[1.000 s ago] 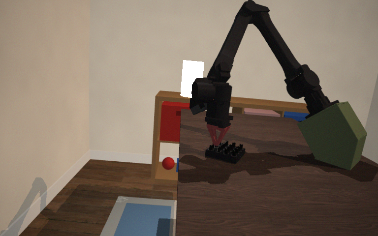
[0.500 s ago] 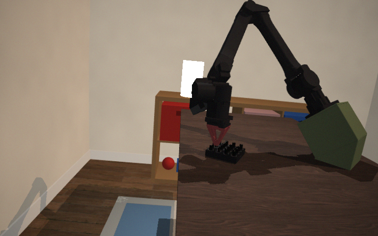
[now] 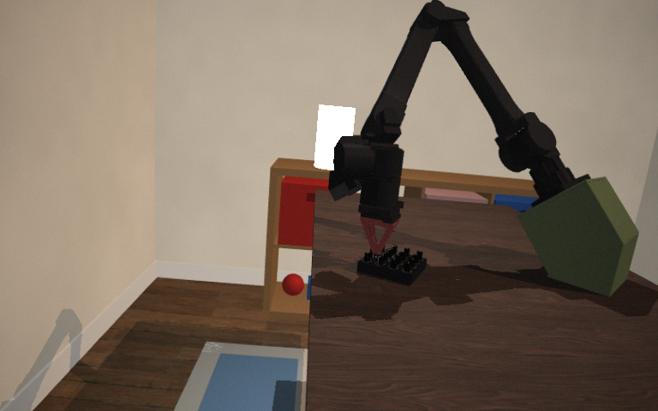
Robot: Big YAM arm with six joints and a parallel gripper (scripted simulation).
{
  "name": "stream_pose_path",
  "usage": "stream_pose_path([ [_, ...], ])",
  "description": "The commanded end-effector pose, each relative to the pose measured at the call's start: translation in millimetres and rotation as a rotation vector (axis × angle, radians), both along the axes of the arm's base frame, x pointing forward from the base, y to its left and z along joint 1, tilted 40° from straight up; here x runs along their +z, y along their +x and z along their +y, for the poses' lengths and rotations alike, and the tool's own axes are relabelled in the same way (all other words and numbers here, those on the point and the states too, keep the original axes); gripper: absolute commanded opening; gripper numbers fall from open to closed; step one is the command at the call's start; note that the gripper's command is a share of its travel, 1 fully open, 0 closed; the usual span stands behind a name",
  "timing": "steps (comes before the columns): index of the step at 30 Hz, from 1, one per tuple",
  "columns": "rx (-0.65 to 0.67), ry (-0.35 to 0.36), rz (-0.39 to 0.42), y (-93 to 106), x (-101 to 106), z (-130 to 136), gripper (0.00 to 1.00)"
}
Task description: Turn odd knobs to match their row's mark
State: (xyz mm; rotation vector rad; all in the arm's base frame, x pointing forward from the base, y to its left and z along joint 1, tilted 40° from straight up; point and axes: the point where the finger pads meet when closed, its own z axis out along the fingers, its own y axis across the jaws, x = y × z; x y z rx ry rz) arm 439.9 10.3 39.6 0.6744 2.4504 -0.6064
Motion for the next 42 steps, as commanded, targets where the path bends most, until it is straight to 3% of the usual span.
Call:
stream_pose_path([
  [1,0.041,-0.020,0.010,18.7,8.9,-5.1,0.08],
  [20,0.278,-0.132,0.176,18.8,8.7,-4.7,0.08],
  [42,0.680,-0.326,0.459,18.9,8.7,-4.5,0.08],
])
